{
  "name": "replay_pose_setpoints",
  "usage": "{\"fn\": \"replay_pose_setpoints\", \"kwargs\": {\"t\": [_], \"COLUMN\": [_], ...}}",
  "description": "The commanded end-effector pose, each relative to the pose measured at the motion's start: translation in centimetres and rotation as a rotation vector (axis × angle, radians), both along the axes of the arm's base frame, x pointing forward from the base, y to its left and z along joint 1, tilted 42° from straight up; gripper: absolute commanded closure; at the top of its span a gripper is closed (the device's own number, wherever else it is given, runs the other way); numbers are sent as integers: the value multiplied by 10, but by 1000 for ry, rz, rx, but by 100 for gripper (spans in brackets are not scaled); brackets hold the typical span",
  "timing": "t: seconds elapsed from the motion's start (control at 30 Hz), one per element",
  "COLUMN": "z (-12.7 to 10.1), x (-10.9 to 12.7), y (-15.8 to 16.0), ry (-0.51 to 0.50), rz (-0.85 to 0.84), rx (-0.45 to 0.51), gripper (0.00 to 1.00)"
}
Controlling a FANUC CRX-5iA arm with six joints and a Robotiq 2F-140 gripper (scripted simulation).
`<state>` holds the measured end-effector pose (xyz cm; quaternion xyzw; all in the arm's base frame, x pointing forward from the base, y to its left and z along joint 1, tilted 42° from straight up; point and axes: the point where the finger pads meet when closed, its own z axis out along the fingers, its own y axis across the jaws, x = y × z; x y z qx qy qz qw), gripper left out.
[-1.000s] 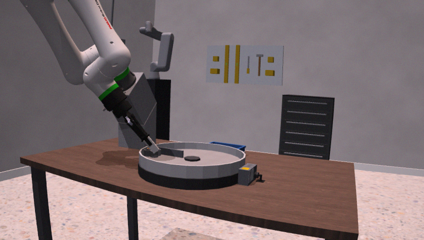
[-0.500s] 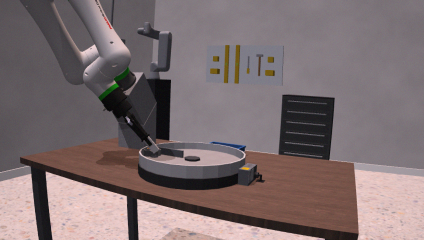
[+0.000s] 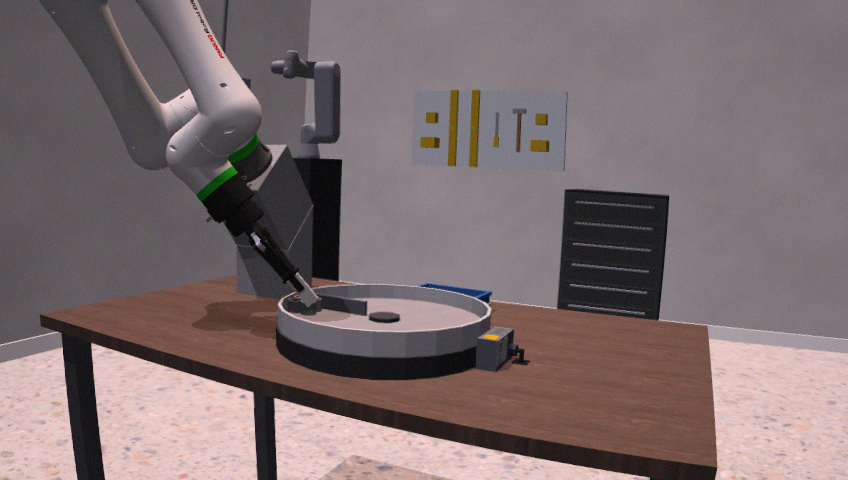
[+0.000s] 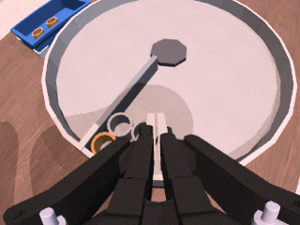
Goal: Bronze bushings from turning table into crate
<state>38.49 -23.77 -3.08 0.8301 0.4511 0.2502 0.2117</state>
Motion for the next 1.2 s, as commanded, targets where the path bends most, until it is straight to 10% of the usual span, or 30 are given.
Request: {"fn": "replay_pose_setpoints", "kwargs": {"t": [0.0,1.17], "z": [0,22], "x": [0,-6], "y": [0,20], "ry": [1,1], "rz": [0,0], "rx": [1,1], "gripper": [100,100]}}
